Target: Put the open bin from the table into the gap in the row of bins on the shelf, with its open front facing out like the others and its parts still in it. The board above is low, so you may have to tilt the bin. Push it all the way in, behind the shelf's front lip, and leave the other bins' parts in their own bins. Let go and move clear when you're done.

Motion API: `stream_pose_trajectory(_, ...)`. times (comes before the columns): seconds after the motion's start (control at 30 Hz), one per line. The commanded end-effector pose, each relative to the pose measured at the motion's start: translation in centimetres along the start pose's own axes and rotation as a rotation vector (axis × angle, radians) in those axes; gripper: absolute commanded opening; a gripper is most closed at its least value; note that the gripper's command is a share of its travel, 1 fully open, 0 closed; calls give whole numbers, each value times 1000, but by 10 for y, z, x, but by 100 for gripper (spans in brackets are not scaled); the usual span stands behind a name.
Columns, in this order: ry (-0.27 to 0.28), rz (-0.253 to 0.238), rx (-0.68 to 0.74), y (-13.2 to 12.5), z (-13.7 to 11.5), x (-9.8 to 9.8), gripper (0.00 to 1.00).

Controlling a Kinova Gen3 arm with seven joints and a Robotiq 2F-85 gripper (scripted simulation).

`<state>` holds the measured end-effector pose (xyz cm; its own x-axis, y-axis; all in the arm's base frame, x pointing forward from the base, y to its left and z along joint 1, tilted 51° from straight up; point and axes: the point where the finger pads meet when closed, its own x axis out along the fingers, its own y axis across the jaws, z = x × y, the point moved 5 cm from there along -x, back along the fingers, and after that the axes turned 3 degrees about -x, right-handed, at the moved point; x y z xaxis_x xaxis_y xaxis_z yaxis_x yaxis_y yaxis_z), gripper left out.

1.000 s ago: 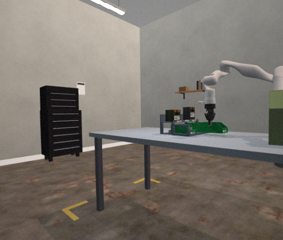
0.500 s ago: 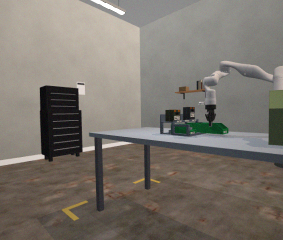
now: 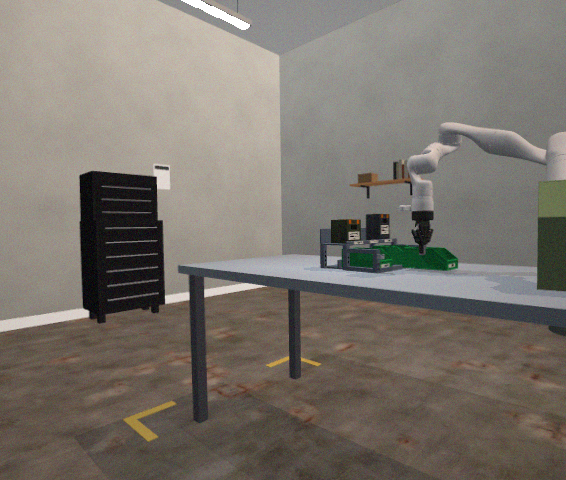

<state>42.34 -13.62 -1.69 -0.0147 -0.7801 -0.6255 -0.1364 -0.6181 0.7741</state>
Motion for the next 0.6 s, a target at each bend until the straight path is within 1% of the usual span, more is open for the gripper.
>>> stream_pose_trajectory(0.0, 3, -1, 0, -1, 2, 2, 10)
stream_pose_trajectory(0.1, 4, -1, 0, -1, 6, 7, 10)
stream_pose_trajectory(0.5, 4, -1, 0, -1, 6, 7, 10)
stream_pose_trajectory(0.53, 2, -1, 0, -1, 6, 8, 35)
stream_pose_trajectory(0.57, 2, -1, 0, -1, 6, 8, 35)
